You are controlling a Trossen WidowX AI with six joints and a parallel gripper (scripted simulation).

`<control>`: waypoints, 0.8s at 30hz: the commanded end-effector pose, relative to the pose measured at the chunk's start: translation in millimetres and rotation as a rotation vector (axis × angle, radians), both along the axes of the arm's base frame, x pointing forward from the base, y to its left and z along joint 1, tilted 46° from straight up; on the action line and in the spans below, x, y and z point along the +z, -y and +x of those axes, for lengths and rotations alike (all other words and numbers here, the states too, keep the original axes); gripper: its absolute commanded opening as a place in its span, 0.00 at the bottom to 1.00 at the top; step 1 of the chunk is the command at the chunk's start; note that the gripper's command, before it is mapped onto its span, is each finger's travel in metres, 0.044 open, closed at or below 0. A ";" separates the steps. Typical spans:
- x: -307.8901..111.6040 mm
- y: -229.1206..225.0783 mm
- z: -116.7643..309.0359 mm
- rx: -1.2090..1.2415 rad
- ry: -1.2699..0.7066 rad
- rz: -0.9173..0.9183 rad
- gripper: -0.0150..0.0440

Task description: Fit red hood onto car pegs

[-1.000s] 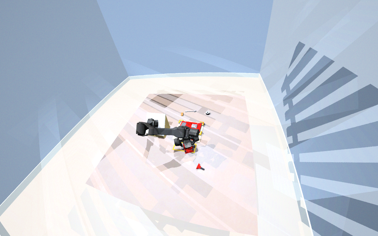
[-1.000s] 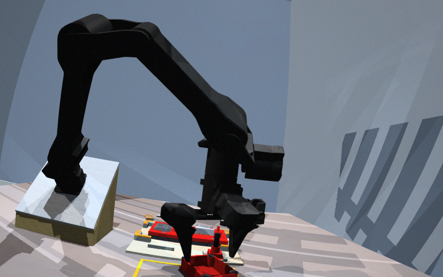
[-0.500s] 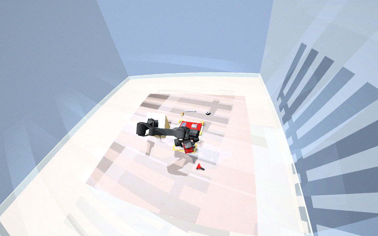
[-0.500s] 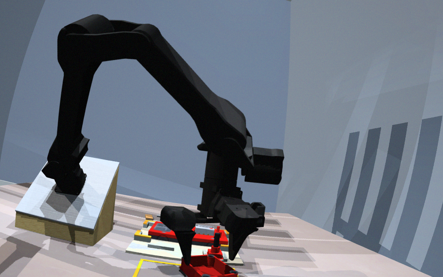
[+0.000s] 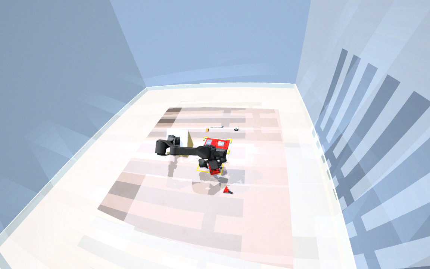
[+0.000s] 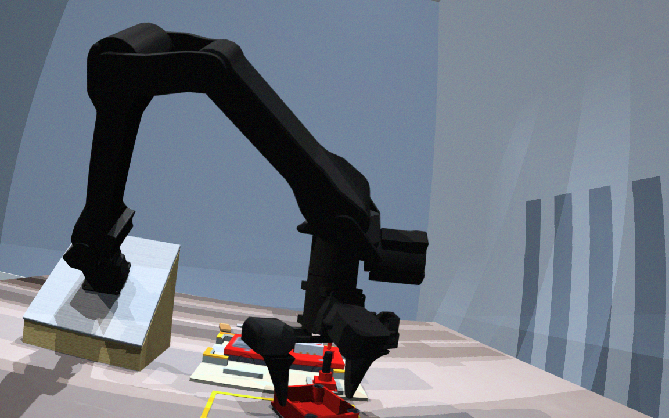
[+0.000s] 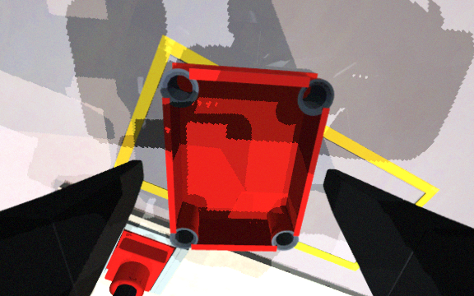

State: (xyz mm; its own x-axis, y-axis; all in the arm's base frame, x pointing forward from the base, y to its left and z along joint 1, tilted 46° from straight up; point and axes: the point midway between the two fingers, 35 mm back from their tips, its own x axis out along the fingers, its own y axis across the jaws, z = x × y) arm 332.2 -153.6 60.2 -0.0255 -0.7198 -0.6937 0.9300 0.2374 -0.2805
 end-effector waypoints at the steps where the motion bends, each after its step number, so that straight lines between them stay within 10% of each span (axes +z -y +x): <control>1: -3.1 2.6 -2.1 -0.001 -0.010 -0.002 1.00; 12: -6.3 6.0 -2.4 -0.001 -0.011 -0.002 1.00; 24: -3.8 4.3 -0.5 0.000 -0.001 -0.001 0.76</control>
